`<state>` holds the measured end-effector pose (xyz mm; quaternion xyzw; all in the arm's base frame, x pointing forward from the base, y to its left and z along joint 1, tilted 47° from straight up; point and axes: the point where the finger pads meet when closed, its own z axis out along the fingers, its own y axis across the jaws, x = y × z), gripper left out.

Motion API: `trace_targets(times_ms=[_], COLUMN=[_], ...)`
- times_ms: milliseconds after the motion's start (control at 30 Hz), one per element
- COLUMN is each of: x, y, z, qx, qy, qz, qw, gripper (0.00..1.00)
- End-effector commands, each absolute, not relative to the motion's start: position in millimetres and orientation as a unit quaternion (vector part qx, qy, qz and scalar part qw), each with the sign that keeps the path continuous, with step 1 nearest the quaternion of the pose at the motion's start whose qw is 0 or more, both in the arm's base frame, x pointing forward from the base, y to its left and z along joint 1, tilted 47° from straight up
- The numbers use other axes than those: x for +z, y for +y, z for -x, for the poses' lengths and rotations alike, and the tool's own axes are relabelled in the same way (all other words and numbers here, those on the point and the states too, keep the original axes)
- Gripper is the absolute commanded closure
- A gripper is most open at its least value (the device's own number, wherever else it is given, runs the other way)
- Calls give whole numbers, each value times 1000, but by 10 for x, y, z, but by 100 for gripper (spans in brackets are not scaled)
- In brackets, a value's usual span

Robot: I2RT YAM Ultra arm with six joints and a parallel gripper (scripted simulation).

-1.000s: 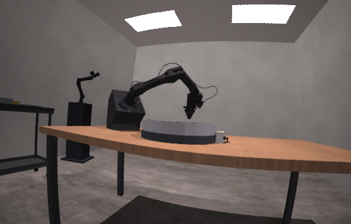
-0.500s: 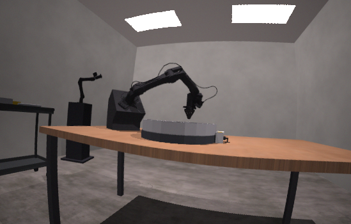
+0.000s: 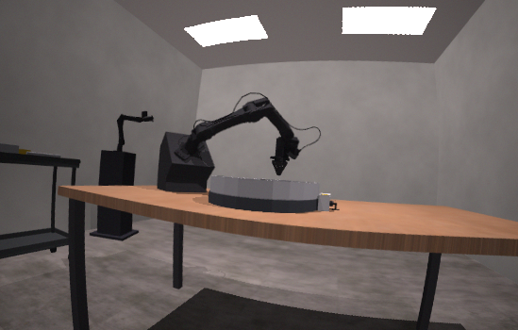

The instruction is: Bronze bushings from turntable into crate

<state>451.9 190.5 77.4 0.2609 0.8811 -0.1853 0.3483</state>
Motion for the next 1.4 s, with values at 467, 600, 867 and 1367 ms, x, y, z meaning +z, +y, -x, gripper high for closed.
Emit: trace_targets(times_ms=[467, 600, 867, 1367], x=[1000, 1000, 1000, 1033], y=[2105, 2105, 2105, 2118], z=[-4484, -4484, -4484, -4469], qx=[-166, -166, -166, -164], qy=[879, 879, 879, 879], qz=[-253, -253, -253, -255], qw=[368, 368, 368, 369], gripper=[86, 86, 86, 86])
